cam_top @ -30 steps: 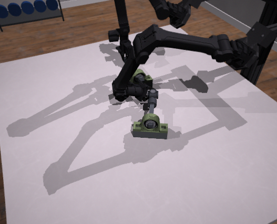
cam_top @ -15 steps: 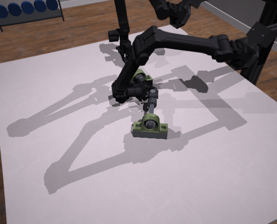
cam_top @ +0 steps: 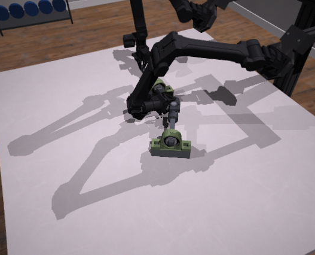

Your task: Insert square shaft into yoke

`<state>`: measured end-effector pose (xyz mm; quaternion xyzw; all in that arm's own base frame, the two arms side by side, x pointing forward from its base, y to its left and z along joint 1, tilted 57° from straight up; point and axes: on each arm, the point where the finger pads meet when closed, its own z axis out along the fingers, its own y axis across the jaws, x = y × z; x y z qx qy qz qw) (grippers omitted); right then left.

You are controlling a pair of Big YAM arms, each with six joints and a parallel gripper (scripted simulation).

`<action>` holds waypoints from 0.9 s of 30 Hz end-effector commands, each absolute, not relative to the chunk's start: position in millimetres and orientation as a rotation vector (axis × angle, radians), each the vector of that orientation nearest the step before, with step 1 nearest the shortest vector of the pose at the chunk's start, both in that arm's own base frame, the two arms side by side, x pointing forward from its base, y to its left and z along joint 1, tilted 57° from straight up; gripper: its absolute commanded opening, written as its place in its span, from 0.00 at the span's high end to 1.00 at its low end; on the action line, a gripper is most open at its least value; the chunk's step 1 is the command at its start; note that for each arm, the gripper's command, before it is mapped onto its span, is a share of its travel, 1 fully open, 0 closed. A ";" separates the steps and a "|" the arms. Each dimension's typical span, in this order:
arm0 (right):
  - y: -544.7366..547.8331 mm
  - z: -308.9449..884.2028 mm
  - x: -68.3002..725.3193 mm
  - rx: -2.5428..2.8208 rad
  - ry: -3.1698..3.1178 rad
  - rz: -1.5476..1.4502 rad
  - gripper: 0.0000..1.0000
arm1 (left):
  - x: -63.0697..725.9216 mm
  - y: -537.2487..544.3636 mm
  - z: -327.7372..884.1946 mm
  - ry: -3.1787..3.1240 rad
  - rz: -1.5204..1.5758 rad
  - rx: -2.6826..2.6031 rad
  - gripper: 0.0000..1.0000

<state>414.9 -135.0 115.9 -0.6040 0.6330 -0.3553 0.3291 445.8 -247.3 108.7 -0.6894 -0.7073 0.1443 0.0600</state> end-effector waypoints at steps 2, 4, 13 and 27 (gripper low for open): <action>-134.3 117.1 416.4 -1.577 1.650 -0.932 0.81 | 445.7 -240.5 107.9 -2.052 0.492 -2.129 0.53; -134.3 117.1 416.4 -1.577 1.650 -0.932 0.81 | 442.4 -245.3 108.4 -2.026 0.504 -2.147 0.53; -134.3 117.1 416.4 -1.577 1.650 -0.932 0.81 | 438.0 -244.8 111.7 -1.933 0.597 -2.196 0.53; -134.3 117.1 416.4 -1.577 1.650 -0.932 0.81 | 437.2 -241.9 113.1 -1.896 0.639 -2.208 0.53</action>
